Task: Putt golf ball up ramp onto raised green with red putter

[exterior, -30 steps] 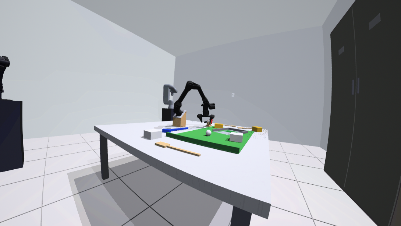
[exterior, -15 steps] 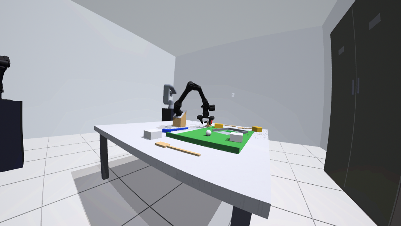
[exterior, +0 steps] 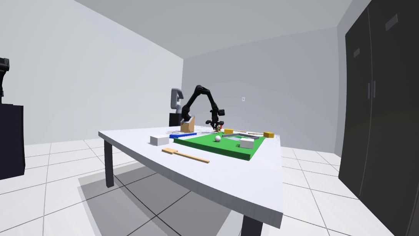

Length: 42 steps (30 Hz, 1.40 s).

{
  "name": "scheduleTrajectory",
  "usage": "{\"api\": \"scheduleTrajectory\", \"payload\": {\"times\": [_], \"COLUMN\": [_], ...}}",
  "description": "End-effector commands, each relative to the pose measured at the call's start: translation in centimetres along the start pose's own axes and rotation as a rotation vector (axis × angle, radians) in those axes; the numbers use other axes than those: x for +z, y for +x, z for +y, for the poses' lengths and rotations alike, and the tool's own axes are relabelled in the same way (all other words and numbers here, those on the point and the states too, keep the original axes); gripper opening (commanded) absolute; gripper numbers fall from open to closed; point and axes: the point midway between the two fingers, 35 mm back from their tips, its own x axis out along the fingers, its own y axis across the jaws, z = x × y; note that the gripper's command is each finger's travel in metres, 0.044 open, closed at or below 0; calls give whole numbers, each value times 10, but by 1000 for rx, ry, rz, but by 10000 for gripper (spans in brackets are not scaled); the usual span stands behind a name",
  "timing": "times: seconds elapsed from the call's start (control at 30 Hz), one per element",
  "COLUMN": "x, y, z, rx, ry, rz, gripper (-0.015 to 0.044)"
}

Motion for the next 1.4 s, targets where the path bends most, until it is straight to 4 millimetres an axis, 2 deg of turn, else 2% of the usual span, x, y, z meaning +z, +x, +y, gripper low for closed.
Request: {"api": "scheduleTrajectory", "payload": {"times": [0.0, 0.1, 0.2, 0.5, 0.67, 0.7, 0.73, 1.07, 1.37], "x": [0, 1, 6, 26, 28, 25, 22, -37, -94], "y": [0, -4, -18, -92, -97, -90, -91, -121, -144], "z": [0, -1, -3, -1, 0, -3, -4, -20, -24], "rx": [-2, -2, -2, 0, 0, -9, -10, -44, -77], "ry": [0, 0, 0, -1, -1, 0, 19, 403, 756], "rz": [0, -1, -3, -6, -5, -1, 0, 20, 43], "gripper": [0, 0, 0, 0, 0, 0, 0, 0, 0]}}
